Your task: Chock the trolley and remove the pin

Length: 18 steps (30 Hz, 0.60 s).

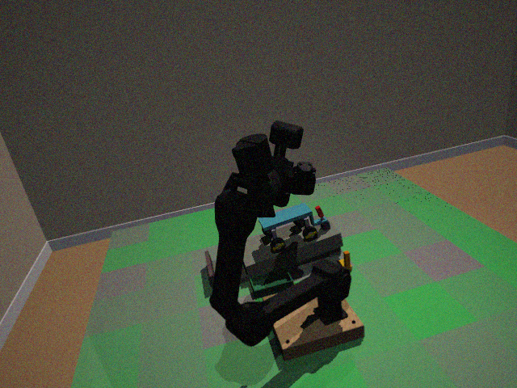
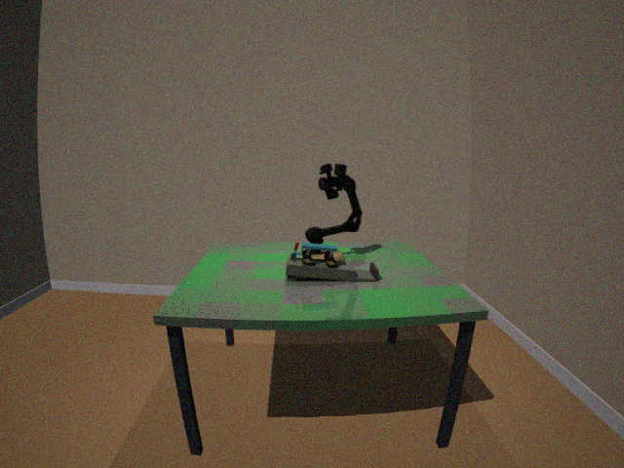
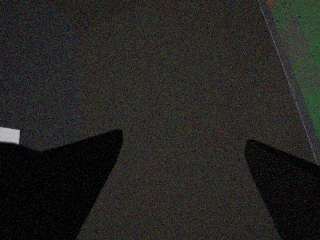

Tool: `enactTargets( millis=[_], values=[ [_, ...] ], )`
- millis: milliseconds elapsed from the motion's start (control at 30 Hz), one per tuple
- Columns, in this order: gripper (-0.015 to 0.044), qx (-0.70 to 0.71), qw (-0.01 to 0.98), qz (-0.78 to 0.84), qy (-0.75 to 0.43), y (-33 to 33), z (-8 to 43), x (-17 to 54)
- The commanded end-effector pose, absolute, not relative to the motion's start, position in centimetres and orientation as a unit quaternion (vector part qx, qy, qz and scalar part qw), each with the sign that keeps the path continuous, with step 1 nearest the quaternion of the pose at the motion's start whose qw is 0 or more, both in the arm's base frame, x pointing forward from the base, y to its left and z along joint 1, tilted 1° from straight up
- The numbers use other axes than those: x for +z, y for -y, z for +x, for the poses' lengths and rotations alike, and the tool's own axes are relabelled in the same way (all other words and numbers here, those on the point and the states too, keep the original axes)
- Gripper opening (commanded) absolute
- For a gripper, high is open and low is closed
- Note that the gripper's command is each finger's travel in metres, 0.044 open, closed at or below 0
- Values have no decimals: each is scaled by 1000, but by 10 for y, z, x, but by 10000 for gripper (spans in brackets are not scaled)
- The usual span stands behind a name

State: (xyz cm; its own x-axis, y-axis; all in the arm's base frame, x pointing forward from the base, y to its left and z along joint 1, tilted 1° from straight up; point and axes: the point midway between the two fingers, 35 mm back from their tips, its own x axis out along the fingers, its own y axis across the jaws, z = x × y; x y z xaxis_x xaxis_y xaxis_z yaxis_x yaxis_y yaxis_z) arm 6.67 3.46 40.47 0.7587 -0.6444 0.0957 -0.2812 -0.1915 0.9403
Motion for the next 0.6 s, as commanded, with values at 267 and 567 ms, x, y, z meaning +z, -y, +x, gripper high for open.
enactTargets(
  millis=[267,567],
  values=[
    [190,-252,648,678,239,3,75,398],
    [190,-332,745,565,123,45,89,383]
  ],
)
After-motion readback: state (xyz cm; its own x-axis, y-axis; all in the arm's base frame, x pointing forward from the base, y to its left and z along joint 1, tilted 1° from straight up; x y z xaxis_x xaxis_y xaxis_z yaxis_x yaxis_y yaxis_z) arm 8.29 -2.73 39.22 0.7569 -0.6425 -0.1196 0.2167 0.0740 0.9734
